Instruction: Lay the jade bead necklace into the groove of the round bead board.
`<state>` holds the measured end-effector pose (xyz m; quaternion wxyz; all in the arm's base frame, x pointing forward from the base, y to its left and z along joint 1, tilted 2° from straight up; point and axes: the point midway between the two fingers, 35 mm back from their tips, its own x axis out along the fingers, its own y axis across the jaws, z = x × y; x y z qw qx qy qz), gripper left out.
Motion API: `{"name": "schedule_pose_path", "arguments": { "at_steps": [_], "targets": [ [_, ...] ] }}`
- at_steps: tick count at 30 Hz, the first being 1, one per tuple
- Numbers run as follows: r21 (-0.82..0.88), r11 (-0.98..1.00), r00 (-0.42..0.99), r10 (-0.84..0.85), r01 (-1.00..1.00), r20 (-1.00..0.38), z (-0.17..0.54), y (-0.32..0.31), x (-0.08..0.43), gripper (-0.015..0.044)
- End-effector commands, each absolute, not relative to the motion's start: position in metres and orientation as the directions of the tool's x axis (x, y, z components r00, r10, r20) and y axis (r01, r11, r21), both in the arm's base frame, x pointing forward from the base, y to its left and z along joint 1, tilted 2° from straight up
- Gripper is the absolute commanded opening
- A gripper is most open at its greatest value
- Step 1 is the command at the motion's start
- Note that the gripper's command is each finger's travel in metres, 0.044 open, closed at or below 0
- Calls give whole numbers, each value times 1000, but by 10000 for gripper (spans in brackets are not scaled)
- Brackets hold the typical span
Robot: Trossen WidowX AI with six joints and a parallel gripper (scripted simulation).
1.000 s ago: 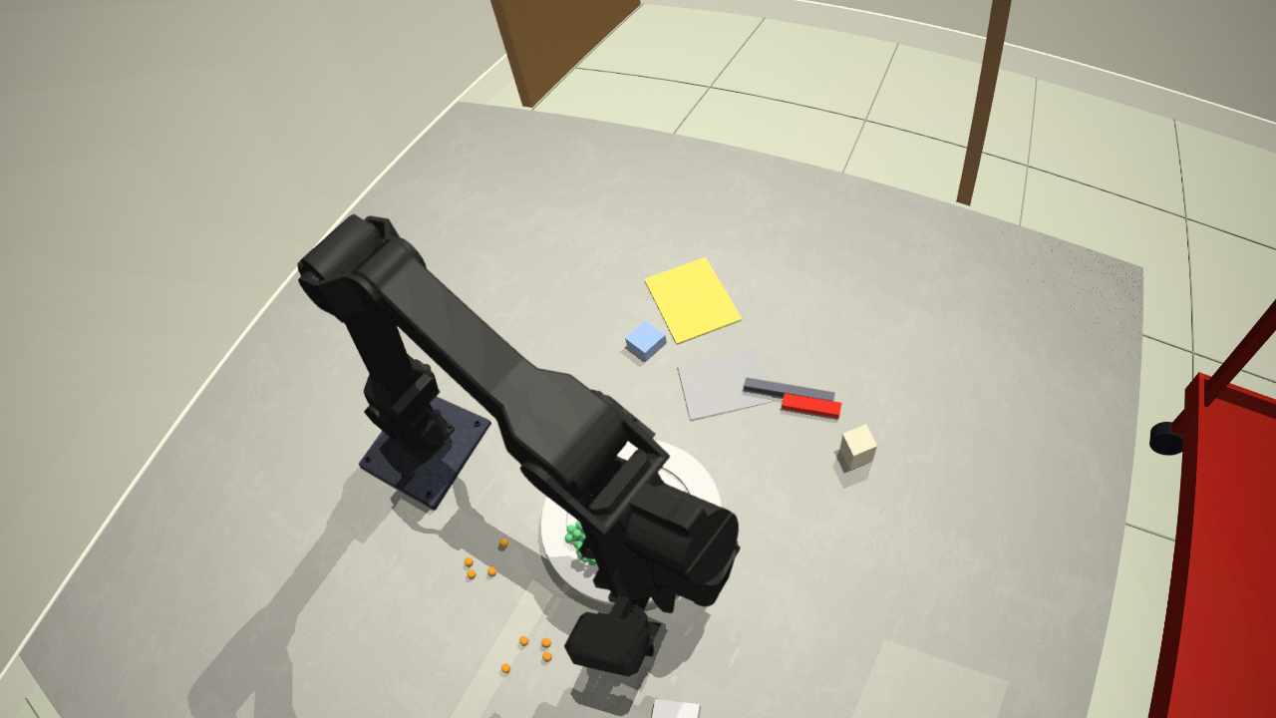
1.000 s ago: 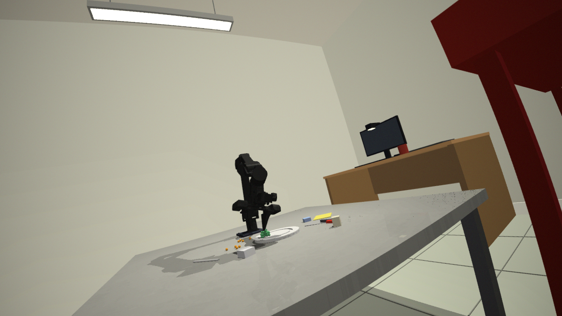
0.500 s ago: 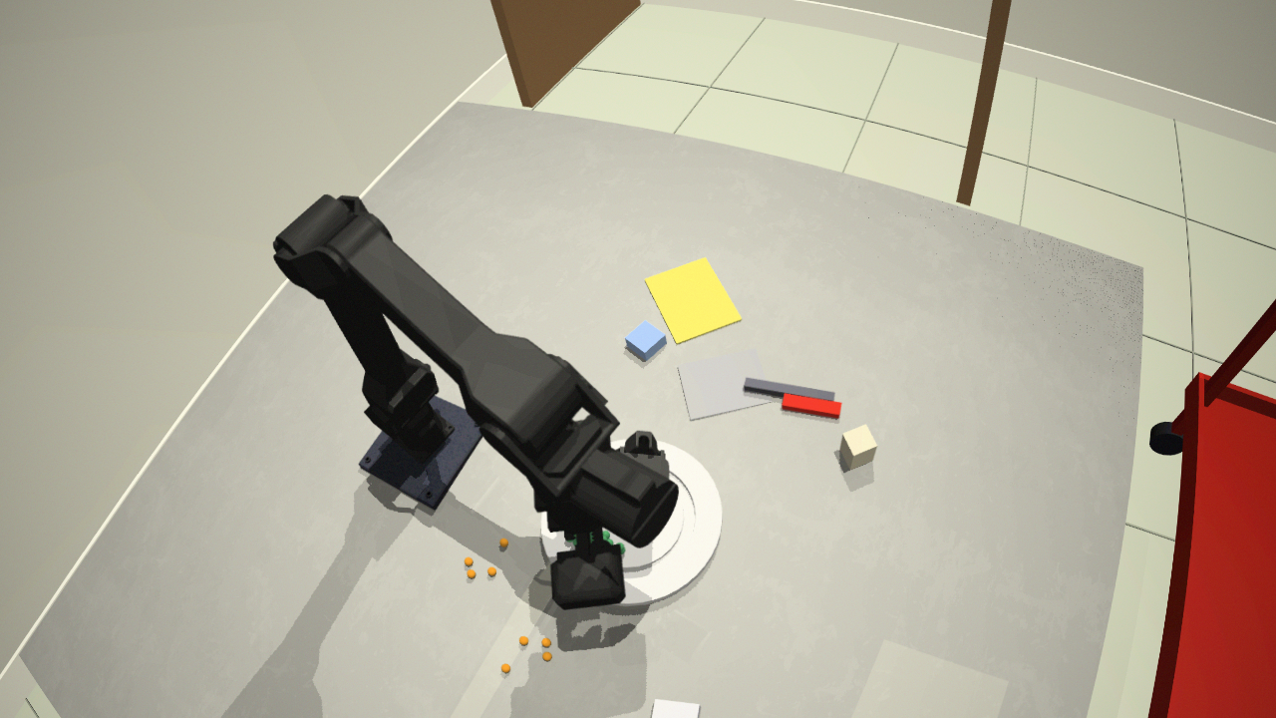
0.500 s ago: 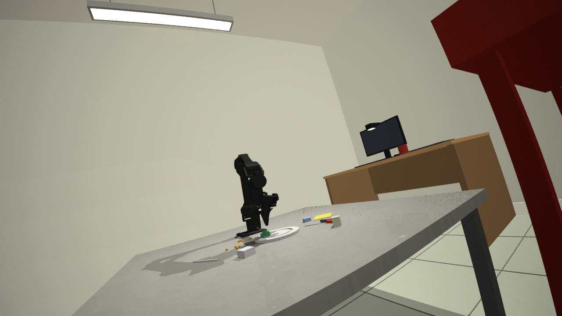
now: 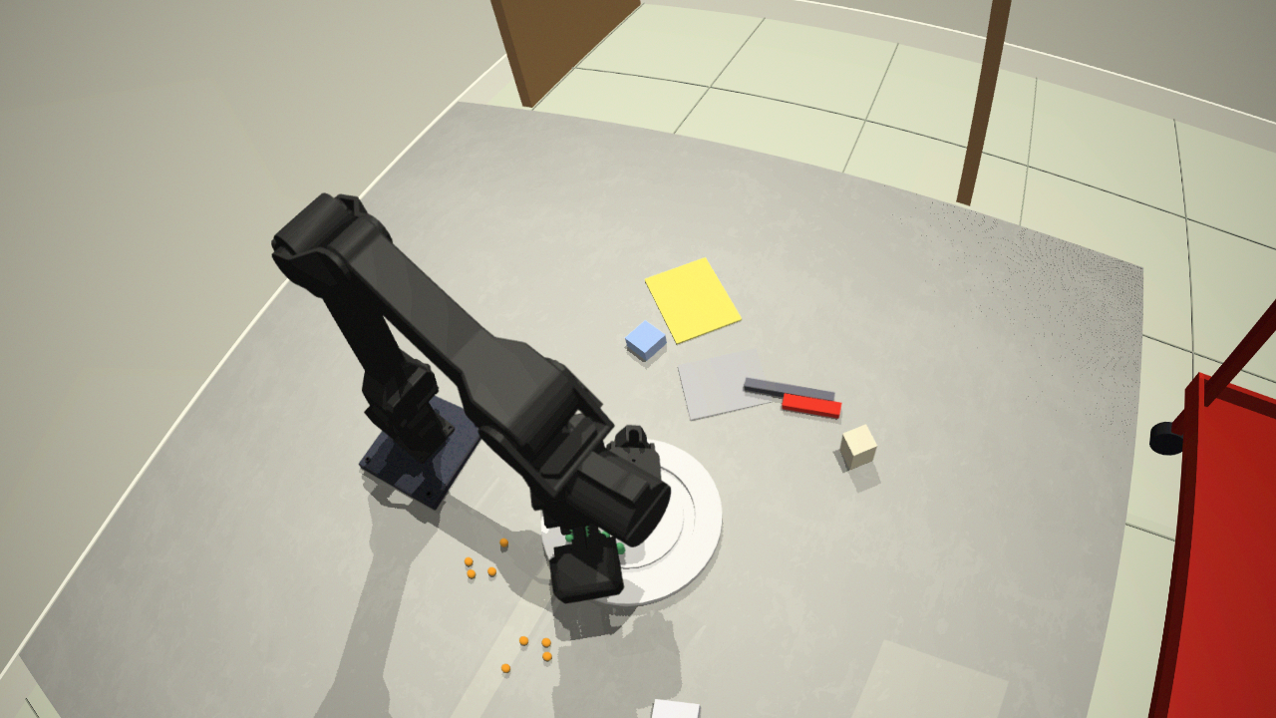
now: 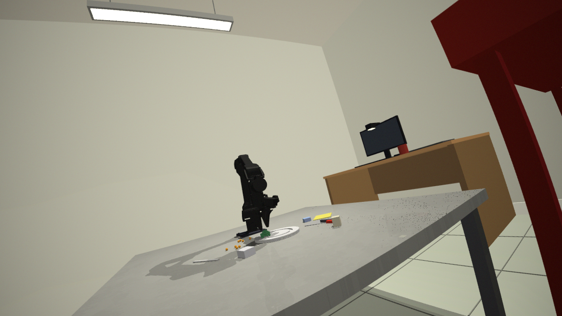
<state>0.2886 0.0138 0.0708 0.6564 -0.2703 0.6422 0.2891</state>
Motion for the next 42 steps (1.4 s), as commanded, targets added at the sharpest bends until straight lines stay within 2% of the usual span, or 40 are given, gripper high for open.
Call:
{"name": "schedule_pose_path", "arguments": {
  "at_steps": [1,24,42],
  "targets": [
    [14,687,12,33,-727,-999,71,14,289,250],
    [23,681,2,36,-732,-999,40,16,287,250],
    [17,684,8,34,-729,-999,44,15,288,130]
  ]
}}
